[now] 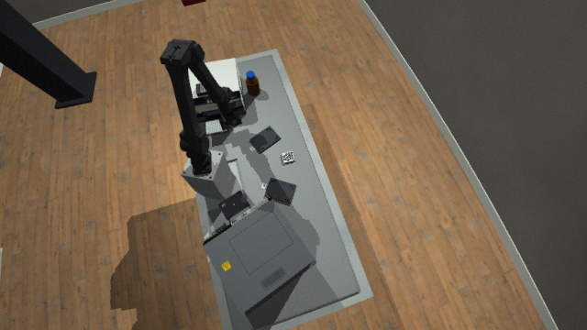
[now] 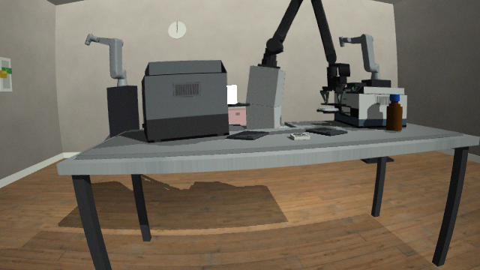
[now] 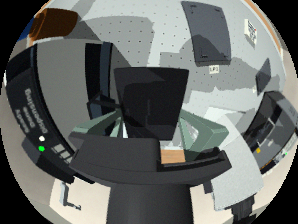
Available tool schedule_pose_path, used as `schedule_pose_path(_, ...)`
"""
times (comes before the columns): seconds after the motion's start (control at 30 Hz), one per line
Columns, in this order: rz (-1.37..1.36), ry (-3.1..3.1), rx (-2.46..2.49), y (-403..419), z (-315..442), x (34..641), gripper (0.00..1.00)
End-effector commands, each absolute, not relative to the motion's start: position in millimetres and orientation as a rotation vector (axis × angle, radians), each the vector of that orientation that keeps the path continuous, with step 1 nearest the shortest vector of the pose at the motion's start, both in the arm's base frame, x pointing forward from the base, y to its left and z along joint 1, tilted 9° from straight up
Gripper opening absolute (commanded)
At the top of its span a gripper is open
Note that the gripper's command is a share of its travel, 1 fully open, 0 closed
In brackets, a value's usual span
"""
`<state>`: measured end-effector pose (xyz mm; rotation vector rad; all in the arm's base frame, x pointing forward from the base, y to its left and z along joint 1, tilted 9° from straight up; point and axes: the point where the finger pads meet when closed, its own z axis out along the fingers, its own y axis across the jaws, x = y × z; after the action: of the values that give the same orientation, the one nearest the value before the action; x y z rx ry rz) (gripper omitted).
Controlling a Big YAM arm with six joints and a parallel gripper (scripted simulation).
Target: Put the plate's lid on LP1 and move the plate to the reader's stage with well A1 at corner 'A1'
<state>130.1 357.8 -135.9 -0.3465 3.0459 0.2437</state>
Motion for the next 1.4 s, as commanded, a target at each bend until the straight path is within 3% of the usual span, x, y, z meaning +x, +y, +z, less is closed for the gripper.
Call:
schedule_pose_path(0.0, 0.213, 3.040, -0.434, 353.2, -140.4, 138.6, 0.85)
schedule_pose_path(1.37, 0.234, 2.999, -0.541, 325.3, -141.6, 237.4, 0.85)
